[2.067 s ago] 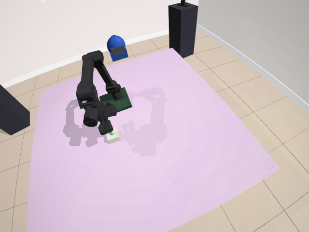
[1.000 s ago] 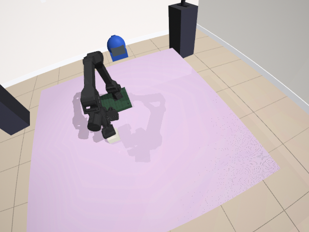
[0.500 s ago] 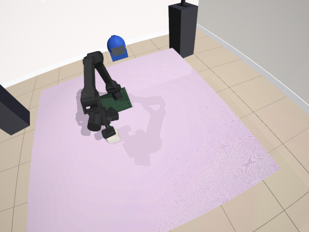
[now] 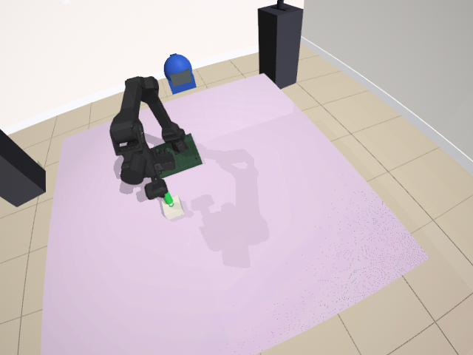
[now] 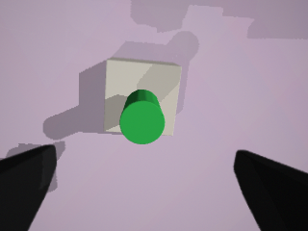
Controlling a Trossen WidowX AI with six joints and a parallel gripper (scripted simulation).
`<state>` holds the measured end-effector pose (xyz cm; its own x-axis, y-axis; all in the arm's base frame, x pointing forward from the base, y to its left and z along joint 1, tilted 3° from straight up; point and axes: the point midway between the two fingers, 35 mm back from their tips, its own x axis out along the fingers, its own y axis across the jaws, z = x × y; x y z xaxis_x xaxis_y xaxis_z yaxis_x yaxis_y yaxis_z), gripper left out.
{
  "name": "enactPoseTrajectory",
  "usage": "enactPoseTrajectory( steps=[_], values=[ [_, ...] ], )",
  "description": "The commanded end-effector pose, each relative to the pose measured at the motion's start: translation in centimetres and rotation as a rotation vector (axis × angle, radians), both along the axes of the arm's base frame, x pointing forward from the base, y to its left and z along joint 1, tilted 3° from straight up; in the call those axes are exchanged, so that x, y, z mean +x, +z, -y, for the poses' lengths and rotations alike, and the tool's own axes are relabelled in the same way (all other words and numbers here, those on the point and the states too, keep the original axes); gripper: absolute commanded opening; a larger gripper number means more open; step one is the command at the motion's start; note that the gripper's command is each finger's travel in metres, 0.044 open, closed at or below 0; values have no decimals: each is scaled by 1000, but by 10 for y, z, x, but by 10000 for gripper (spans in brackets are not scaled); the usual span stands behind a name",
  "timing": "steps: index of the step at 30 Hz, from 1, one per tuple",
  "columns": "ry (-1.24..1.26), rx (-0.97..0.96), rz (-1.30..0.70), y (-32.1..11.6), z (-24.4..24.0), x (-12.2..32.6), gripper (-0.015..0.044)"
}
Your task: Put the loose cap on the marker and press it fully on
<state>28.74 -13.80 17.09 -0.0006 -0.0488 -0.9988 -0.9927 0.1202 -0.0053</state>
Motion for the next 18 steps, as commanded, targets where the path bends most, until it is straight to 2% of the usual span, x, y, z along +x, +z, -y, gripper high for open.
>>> enactPoseTrajectory(
  steps=[1, 14, 16, 18],
  values=[
    [-192, 2, 1, -1, 0, 0, 335],
    [-1468, -6, 65, -9, -1, -1, 0],
    [-1597, -7, 71, -9, -1, -1, 0],
    [-1613, -7, 72, -9, -1, -1, 0]
  ],
)
